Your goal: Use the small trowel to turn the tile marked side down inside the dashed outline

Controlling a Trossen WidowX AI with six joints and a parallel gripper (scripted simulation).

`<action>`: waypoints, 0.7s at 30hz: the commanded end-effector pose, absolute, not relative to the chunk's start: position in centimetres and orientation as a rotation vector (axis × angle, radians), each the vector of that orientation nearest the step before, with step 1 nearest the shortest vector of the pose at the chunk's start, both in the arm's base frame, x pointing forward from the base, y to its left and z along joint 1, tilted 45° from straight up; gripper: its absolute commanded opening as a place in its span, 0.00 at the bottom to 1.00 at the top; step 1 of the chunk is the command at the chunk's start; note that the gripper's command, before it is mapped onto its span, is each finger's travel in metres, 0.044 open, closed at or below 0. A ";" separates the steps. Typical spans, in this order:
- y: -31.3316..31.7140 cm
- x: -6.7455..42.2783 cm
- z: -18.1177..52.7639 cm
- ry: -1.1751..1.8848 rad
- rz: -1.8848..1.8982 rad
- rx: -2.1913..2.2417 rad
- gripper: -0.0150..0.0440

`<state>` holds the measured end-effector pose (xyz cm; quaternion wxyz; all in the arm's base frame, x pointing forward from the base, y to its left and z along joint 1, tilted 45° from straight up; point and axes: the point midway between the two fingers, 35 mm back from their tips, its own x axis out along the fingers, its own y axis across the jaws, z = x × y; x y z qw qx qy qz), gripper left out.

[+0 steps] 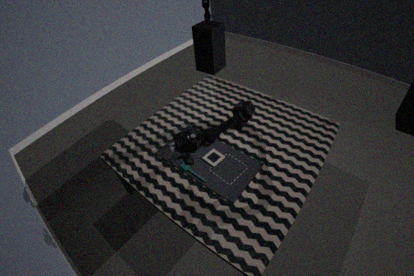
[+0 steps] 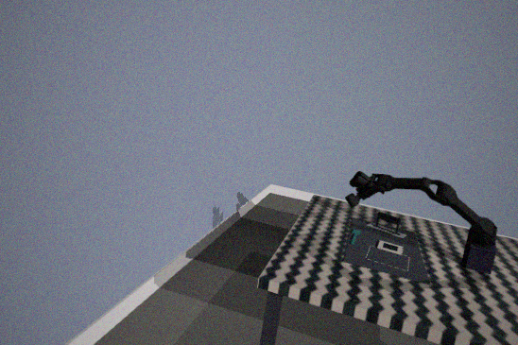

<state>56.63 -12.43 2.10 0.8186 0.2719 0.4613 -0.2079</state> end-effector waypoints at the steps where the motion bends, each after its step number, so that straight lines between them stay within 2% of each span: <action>1: -14.5 54.8 -1.0 1.099 -0.413 0.556 0.71; 21: -20.0 42.0 -12.4 1.554 0.020 0.740 0.71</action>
